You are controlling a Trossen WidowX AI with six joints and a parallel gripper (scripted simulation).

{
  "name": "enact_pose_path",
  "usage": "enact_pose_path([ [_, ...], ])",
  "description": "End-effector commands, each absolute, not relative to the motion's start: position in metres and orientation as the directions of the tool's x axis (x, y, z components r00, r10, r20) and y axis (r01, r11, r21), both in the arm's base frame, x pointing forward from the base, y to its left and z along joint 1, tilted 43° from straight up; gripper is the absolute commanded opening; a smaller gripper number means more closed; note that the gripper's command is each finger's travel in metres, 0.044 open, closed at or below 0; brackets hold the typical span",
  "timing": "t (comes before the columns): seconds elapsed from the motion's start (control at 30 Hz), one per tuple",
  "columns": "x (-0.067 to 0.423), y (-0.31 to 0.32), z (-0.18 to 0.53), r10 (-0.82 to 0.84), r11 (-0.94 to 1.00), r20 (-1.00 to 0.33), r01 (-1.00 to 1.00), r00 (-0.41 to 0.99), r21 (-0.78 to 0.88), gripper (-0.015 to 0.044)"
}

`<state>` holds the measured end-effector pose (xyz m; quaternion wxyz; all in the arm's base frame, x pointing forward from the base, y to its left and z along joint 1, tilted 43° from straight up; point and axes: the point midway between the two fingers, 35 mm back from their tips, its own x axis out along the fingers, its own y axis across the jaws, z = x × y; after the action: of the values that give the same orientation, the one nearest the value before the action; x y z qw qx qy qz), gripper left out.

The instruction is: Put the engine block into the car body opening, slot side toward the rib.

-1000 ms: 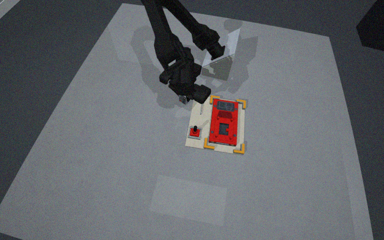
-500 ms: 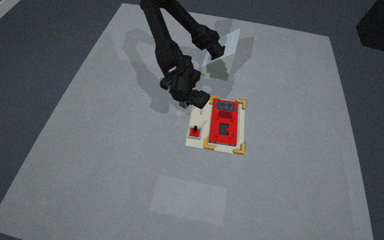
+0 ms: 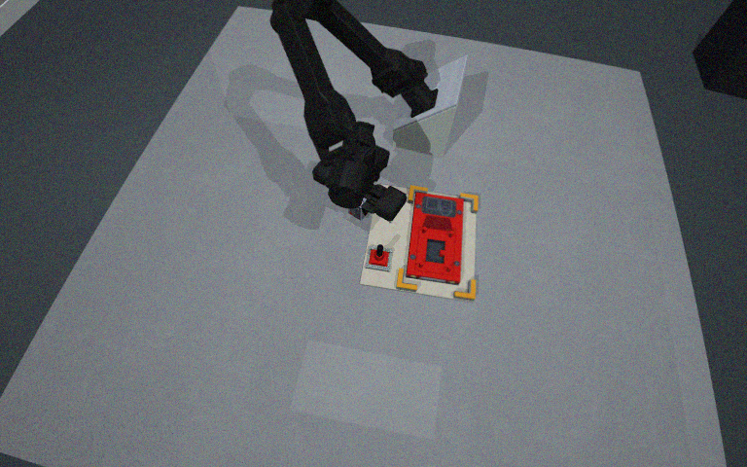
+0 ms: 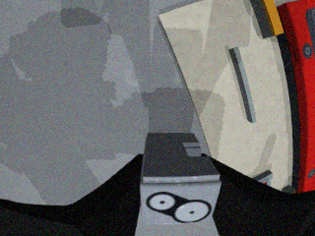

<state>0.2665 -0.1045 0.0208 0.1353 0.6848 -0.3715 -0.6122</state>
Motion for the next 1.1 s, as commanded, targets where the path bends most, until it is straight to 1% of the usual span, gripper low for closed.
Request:
enact_pose_path([
  [0.0,0.266,-0.11,0.015,-0.679,-0.685,-0.734,-0.339,-0.025,0.645,0.0],
  [0.43,0.265,-0.121,0.004,-0.679,-0.684,-0.733,-0.339,-0.025,0.646,0.0],
  [0.97,0.269,-0.117,0.006,-0.678,-0.688,-0.735,-0.34,-0.013,0.64,0.042],
  [1.0,0.269,-0.117,0.006,-0.678,-0.688,-0.735,-0.34,-0.013,0.64,0.044],
  [1.07,0.269,-0.117,0.006,-0.678,-0.688,-0.735,-0.34,-0.013,0.64,0.044],
])
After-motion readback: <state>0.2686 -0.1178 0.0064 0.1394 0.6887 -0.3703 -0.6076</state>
